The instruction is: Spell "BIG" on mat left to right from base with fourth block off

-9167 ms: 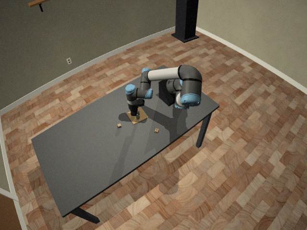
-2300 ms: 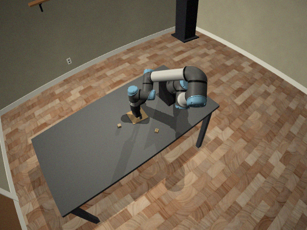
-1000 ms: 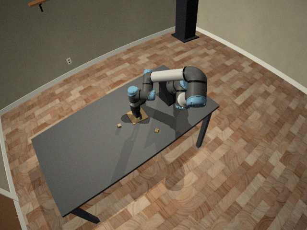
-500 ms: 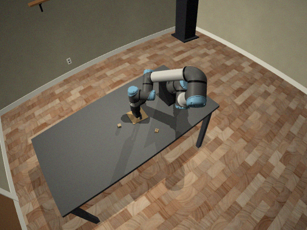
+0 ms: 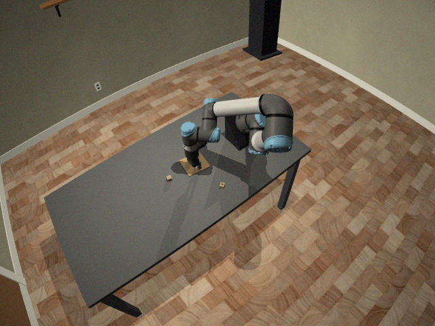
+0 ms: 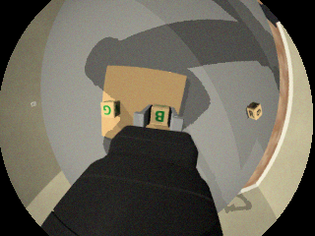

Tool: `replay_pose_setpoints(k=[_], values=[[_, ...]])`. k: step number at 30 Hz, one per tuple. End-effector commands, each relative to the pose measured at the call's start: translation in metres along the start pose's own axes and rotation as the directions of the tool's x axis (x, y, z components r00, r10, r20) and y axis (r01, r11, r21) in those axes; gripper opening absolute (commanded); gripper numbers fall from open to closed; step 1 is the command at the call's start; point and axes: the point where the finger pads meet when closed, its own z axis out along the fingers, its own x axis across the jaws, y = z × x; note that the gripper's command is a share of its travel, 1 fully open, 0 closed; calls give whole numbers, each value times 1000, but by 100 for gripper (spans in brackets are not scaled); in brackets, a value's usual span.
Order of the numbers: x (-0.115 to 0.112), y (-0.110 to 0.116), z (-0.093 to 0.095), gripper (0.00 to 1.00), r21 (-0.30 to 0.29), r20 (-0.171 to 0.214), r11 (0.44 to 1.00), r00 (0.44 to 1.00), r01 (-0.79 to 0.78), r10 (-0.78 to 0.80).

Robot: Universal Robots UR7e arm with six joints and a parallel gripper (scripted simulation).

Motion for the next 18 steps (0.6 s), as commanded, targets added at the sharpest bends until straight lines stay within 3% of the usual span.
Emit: replay_pose_setpoints(k=[1,3,7,11,18], values=[[1,-1,2,61,3,-2,1000,1000,-1,1],[1,-1,2,67,3,-2,1000,1000,-1,1],[1,-1,2,67,3,-2,1000,1000,-1,1],[1,-1,2,79,3,-2,1000,1000,-1,1],[1,-1,2,79,3,-2,1000,1000,-1,1]])
